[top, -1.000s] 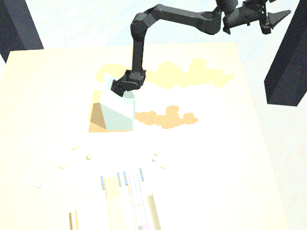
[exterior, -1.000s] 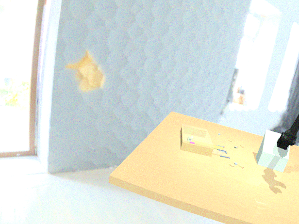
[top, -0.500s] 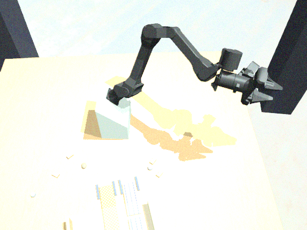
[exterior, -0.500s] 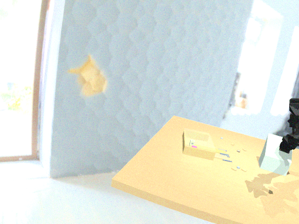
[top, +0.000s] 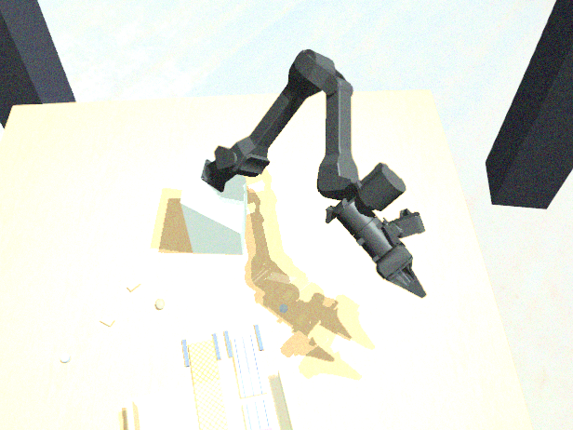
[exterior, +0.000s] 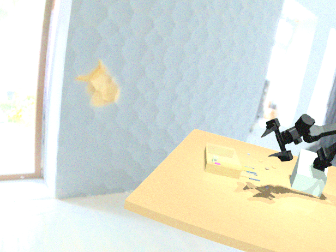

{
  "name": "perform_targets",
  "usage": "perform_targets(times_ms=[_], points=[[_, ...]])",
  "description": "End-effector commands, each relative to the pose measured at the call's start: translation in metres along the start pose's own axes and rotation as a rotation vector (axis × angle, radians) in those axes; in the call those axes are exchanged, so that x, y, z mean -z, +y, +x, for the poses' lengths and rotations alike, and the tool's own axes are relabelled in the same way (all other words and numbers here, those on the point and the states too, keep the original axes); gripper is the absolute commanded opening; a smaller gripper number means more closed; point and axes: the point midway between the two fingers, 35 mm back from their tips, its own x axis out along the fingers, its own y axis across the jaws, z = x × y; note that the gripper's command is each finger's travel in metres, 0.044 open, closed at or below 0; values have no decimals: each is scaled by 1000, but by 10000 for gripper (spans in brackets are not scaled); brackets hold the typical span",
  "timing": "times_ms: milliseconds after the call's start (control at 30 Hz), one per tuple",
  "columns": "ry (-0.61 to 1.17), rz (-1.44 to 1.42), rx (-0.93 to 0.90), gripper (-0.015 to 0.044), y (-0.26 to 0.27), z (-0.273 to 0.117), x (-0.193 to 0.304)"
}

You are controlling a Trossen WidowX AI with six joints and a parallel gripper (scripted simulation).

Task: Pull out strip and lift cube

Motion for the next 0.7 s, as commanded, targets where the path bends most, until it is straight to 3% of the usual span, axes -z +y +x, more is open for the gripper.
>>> perform_targets(times_ms=[0,333,667], points=[[128,147,16,400,-8,-17,63],[425,637,188,400,-22,-111,210],[567,1269,508,400,13,-241,300]])
